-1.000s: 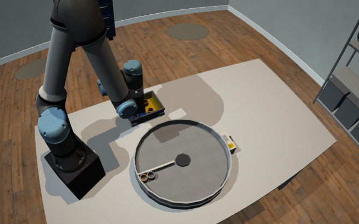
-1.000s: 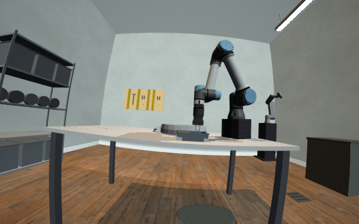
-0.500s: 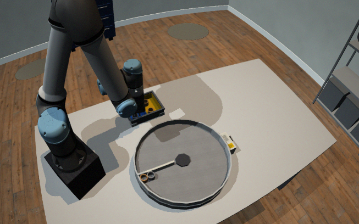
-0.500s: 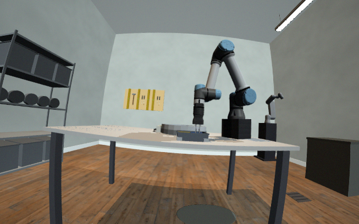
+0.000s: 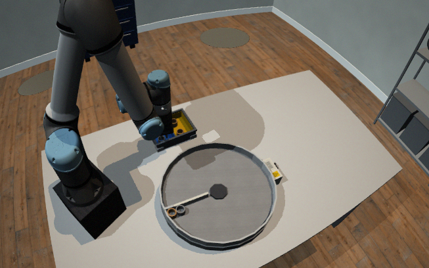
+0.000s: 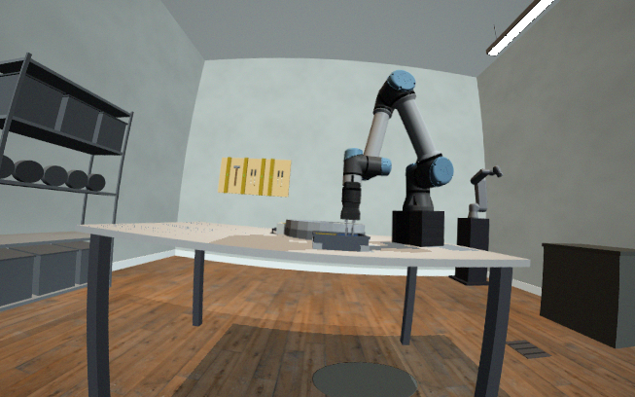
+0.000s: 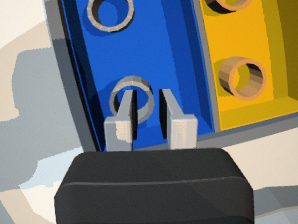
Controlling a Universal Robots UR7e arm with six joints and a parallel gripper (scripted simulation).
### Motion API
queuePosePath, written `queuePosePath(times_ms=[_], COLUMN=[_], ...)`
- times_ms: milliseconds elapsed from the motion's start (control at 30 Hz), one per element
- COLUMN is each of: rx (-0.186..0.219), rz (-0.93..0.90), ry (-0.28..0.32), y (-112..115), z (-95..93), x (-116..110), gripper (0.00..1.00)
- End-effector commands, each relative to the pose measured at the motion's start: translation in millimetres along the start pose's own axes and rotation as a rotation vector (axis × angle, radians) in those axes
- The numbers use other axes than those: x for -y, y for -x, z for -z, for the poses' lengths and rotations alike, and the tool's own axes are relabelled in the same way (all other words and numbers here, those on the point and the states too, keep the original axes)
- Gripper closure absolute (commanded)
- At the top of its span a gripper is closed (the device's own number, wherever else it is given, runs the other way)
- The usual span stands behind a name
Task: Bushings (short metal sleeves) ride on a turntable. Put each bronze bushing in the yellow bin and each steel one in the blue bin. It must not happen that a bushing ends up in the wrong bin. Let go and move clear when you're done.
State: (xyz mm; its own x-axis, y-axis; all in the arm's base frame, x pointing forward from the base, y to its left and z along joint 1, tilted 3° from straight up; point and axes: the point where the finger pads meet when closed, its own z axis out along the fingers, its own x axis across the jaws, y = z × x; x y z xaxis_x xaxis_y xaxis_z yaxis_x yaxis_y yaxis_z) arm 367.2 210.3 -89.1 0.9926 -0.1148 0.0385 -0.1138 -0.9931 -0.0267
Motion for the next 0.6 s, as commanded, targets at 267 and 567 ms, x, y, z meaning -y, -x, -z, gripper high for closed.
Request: queuePosePath(times_ms=[267,567], rx=[-0.001,-0.001], rz=[0.0,0.0], ry=[0.0,0.0], y=[0,0], z=[4.3,43.0], x=[0,0], gripper=[0.58,0.58])
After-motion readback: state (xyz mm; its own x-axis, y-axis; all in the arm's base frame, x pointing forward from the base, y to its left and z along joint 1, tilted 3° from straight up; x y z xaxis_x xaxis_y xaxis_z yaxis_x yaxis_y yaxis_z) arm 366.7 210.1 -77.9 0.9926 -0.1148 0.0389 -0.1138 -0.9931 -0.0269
